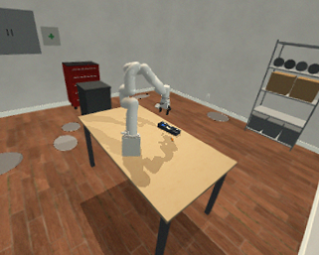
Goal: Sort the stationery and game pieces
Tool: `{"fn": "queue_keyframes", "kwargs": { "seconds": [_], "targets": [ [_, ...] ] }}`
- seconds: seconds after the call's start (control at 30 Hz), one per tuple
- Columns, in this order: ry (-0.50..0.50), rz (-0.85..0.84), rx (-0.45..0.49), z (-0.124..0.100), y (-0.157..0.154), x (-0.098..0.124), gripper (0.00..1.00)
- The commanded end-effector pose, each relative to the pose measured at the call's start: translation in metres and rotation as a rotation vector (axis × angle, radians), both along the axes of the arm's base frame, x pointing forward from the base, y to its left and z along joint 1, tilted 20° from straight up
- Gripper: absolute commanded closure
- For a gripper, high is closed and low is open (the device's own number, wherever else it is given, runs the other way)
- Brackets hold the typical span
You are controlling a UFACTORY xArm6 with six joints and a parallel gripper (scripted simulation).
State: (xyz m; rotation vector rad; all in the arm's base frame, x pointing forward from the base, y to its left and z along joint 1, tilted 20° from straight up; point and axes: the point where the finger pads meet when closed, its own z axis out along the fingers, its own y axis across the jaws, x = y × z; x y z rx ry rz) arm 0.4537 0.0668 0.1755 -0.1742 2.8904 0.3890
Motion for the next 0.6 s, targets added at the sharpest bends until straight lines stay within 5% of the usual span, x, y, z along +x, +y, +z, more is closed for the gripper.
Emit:
{"fn": "queue_keyframes", "kwargs": {
  "seconds": [0.0, 0.13, 0.57],
  "targets": [
    [-0.004, 0.0, 0.0, 0.021, -0.006, -0.003, 0.0],
    [-0.004, 0.0, 0.0, 0.036, -0.01, -0.006, 0.0],
    [-0.004, 0.0, 0.0, 0.036, -0.01, -0.006, 0.0]
  ]
}}
